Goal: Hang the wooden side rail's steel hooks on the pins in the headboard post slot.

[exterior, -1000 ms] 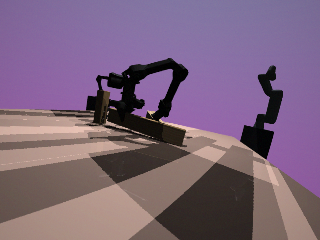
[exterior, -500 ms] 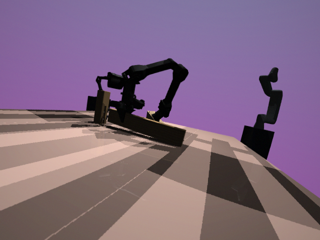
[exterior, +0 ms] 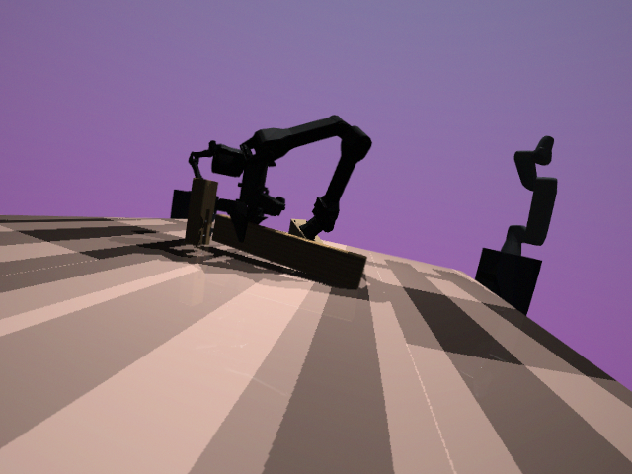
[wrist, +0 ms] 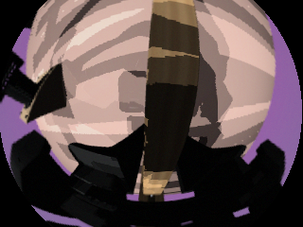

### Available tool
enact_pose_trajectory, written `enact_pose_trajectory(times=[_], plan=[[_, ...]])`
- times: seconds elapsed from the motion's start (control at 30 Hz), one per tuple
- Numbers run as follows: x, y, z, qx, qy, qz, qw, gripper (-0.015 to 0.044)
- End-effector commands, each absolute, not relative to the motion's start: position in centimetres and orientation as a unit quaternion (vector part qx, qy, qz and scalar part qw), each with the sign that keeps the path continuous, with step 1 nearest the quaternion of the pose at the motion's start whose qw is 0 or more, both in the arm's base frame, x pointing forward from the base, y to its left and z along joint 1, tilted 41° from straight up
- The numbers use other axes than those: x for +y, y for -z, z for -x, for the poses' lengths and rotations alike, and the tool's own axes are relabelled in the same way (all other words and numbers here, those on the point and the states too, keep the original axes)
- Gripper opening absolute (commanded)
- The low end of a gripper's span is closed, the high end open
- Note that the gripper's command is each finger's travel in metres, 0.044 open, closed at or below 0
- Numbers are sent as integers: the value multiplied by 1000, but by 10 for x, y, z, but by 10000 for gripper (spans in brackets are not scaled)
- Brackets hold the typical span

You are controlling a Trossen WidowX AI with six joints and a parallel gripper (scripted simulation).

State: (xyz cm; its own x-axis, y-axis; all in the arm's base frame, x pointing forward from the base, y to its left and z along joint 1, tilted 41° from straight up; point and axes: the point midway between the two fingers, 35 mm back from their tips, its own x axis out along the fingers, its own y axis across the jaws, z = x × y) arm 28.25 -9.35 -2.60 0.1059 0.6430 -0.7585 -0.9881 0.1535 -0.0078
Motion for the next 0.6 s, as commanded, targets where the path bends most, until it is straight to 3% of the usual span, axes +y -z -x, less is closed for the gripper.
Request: enact_pose_trajectory(times=[0.0,0.57], plan=[[-99,25,-284,316,-586,280,691,0],[-101,25,-285,316,-586,280,691,0]])
